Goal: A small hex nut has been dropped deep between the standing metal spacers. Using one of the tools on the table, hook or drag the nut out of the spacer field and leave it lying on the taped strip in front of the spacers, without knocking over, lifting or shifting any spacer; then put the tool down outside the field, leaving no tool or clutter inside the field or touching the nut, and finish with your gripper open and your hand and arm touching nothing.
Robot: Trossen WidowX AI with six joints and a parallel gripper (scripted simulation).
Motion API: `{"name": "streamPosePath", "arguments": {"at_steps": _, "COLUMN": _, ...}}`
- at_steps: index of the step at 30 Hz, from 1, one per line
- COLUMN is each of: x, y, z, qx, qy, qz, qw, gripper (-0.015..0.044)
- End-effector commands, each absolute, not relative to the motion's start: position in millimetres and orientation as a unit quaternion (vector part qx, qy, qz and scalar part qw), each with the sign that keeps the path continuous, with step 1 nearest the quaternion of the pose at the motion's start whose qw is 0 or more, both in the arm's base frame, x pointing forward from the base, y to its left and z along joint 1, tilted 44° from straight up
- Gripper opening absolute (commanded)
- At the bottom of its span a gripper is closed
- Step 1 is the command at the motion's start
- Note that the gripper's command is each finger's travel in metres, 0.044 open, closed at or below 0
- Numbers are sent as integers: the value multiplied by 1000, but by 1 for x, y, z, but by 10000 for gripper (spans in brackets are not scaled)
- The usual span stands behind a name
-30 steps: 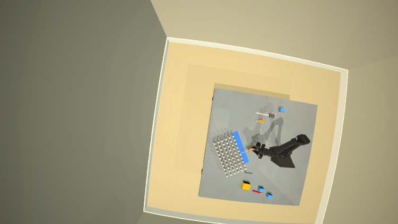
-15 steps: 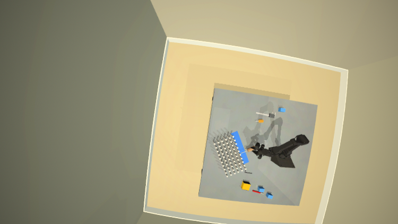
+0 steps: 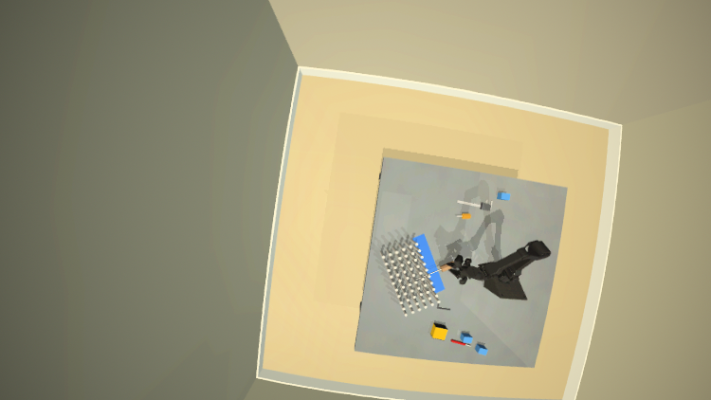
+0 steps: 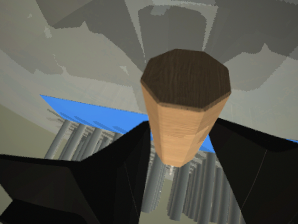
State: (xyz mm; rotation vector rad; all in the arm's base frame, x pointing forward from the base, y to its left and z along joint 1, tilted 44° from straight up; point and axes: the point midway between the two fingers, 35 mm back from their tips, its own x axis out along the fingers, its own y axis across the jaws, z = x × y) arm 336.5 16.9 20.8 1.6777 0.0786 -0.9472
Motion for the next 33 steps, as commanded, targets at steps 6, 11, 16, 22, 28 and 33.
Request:
{"name": "streamPosePath", "arguments": {"at_steps": 6, "x": 344, "y": 21, "z": 23, "qx": 721, "qy": 30, "qz": -398, "qw": 567, "gripper": 0}}
{"name": "streamPosePath", "arguments": {"at_steps": 11, "x": 347, "y": 22, "z": 22, "qx": 721, "qy": 30, "qz": -398, "qw": 567, "gripper": 0}}
{"name": "streamPosePath", "arguments": {"at_steps": 16, "x": 349, "y": 24, "z": 21, "qx": 721, "qy": 30, "qz": -398, "qw": 567, "gripper": 0}}
{"name": "streamPosePath", "arguments": {"at_steps": 22, "x": 352, "y": 25, "z": 20, "qx": 721, "qy": 30, "qz": -398, "qw": 567, "gripper": 0}}
{"name": "streamPosePath", "arguments": {"at_steps": 28, "x": 354, "y": 26, "z": 19, "qx": 721, "qy": 30, "qz": -398, "qw": 567, "gripper": 0}}
{"name": "streamPosePath", "arguments": {"at_steps": 33, "x": 355, "y": 24, "z": 21, "qx": 721, "qy": 30, "qz": -398, "qw": 567, "gripper": 0}}
